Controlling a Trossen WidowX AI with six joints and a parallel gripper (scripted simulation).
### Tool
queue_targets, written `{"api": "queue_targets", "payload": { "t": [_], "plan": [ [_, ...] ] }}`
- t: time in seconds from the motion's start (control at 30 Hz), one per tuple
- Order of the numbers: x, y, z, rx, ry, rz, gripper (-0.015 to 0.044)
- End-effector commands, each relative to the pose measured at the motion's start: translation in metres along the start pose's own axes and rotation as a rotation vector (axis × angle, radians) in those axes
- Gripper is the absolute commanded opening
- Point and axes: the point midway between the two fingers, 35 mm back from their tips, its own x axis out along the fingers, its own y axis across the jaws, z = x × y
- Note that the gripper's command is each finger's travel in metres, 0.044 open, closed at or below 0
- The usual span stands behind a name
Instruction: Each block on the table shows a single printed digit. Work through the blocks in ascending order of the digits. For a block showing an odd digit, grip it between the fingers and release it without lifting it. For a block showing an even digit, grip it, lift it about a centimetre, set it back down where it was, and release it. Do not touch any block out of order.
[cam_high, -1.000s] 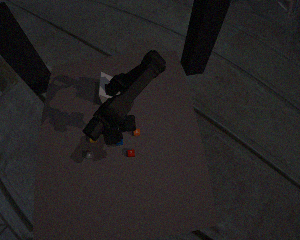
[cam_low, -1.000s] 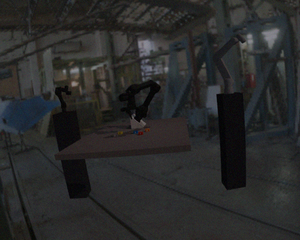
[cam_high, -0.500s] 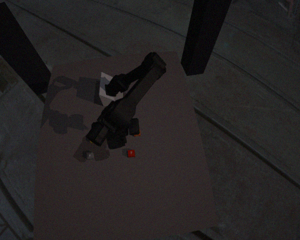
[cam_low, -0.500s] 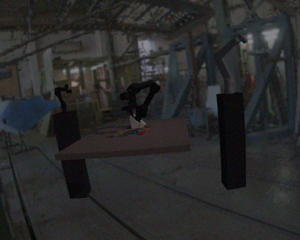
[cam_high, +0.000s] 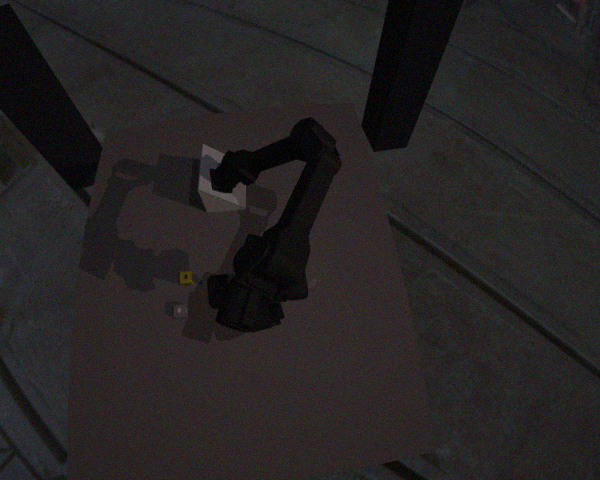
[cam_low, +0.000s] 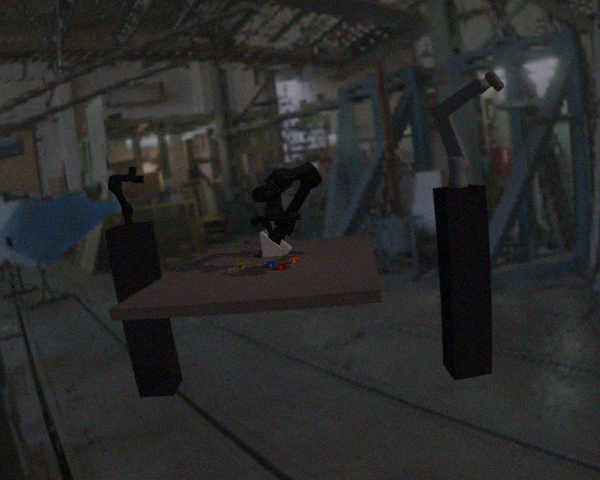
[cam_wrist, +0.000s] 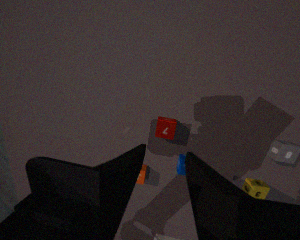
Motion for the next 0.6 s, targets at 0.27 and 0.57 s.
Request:
{"api": "queue_targets", "payload": {
  "t": [0.27, 0.57],
  "plan": [
    [0.068, 0.005, -0.006, 0.01, 0.022, 0.015, 0.04],
    [0.082, 0.005, -0.006, 0.01, 0.022, 0.015, 0.04]
  ]
}}
